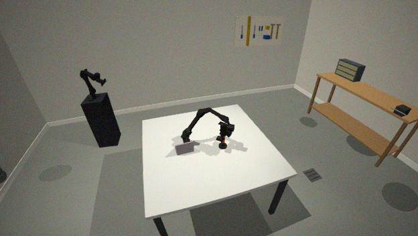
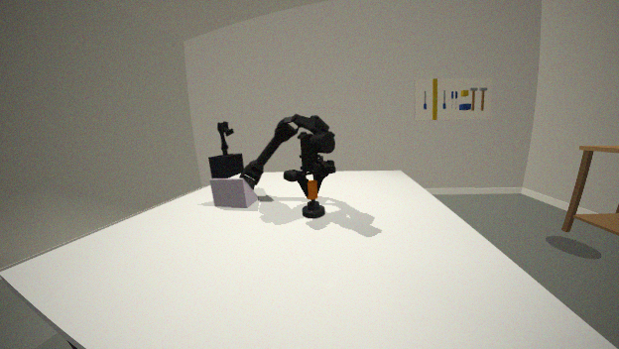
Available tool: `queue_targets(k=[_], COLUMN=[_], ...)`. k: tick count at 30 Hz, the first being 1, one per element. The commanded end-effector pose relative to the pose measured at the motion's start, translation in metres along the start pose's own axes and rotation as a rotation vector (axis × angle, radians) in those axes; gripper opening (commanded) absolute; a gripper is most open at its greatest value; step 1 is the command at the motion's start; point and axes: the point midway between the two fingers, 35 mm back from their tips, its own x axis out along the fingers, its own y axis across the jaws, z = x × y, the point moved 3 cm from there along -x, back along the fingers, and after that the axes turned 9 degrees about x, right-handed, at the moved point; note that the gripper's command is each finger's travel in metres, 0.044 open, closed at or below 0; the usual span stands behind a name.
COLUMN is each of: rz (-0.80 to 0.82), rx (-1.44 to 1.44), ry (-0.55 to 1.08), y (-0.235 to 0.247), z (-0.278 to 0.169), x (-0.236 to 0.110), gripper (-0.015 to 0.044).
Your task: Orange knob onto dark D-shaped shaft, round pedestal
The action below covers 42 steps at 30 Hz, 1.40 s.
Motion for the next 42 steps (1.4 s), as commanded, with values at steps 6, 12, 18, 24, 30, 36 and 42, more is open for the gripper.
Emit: queue_targets(k=[6,12,18,24,30,36,42], rz=[-0.001,-0.001,-0.001,-0.001,-0.001,-0.001,-0.001], rx=[0.067,0.067,0.067,0.067,0.067,0.067,0.075], ry=[-0.003,-0.003,-0.003,-0.003,-0.003,-0.003,-0.003], y=[-0.0004,0.001,0.0013,0.0003,-0.0005,-0.0005,0.0001], z=[0.0013,0.0025,0.0016,0.0004,-0.001,-0.0008,0.0004], x=[0.0006,-0.0007,0.0036,0.0038,0.0038,0.0035,-0.0014], gripper=[0.0,0.0,0.0,0.0,0.0,0.0,0.0])
